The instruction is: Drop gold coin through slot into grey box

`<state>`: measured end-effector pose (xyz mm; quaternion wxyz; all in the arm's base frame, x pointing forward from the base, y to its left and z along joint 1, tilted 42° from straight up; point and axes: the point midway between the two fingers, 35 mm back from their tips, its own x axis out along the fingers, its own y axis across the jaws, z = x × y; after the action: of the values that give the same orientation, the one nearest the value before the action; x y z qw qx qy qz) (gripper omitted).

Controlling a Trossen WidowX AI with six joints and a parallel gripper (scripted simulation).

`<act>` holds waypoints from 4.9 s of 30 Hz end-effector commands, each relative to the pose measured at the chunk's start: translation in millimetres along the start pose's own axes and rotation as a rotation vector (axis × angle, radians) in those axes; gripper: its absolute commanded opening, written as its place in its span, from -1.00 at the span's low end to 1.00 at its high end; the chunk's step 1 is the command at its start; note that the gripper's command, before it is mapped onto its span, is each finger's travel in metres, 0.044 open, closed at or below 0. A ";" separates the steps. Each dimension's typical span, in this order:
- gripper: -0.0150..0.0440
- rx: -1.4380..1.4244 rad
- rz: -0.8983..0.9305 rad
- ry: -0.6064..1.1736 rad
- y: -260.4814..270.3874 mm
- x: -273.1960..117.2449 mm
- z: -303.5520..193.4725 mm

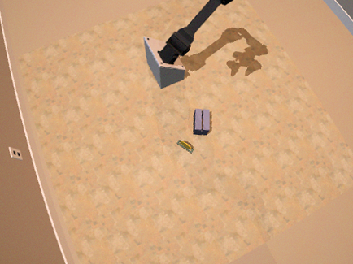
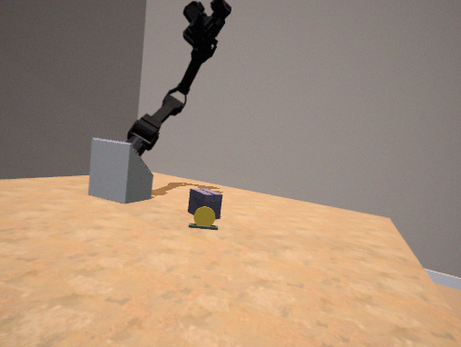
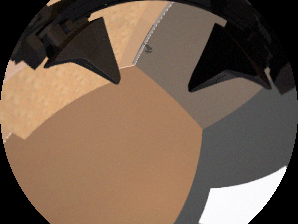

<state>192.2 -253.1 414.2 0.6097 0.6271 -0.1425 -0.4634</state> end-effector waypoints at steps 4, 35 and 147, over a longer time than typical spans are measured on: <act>0.51 -0.196 -0.081 0.107 -16.2 33.6 -24.6; 0.05 -1.671 0.292 1.797 -325.5 145.4 -297.6; -0.49 -1.690 0.579 2.045 -419.1 121.1 -344.9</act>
<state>353.0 -28.0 -77.5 0.7097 0.0773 0.5716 0.4045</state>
